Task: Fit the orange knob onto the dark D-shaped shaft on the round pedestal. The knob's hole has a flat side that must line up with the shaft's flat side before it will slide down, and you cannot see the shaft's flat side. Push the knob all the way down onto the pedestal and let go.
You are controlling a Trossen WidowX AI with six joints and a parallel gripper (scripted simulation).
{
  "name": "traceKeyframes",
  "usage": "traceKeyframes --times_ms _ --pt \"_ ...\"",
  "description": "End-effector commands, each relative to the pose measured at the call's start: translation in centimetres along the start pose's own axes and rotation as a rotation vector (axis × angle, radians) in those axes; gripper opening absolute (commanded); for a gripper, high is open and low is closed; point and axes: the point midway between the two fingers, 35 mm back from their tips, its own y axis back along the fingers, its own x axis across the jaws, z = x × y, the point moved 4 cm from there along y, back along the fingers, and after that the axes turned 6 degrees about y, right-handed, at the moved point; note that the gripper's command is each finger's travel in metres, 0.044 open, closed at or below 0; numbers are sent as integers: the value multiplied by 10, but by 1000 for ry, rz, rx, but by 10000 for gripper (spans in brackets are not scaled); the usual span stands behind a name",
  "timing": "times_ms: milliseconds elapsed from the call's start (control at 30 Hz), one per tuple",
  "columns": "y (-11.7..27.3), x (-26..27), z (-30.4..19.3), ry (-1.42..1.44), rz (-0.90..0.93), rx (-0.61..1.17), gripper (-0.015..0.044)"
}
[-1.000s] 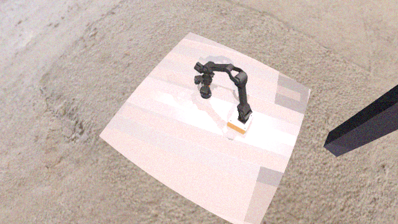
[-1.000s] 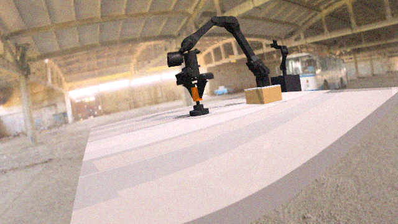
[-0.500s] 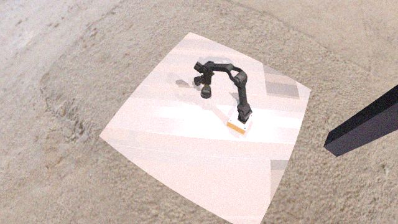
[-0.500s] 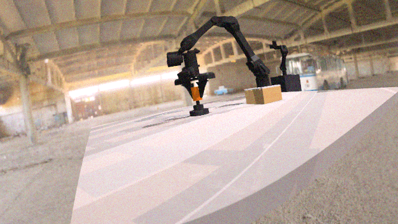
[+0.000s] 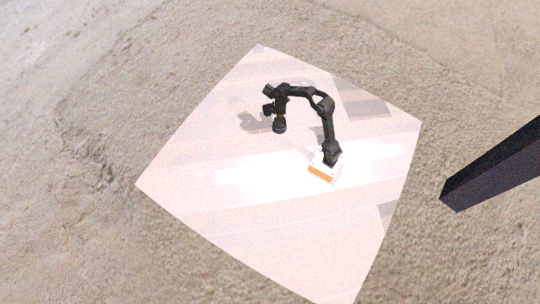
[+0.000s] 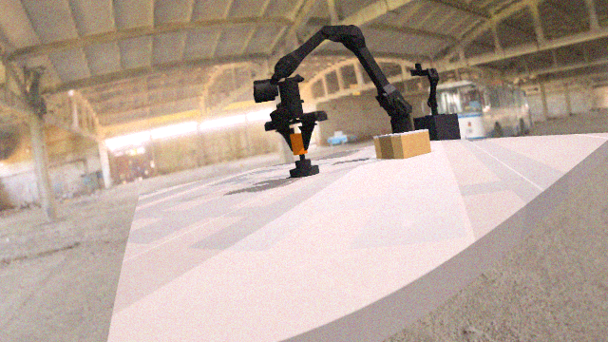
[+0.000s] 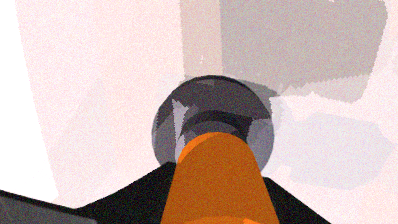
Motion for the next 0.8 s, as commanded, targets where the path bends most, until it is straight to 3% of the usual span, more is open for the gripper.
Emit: traceKeyframes --times_ms 0,400,767 --pt "0 -2 2 6 -10 -5 0" --pt "5 -1 1 14 -10 -5 0" --pt "6 2 -3 215 -10 -4 0"
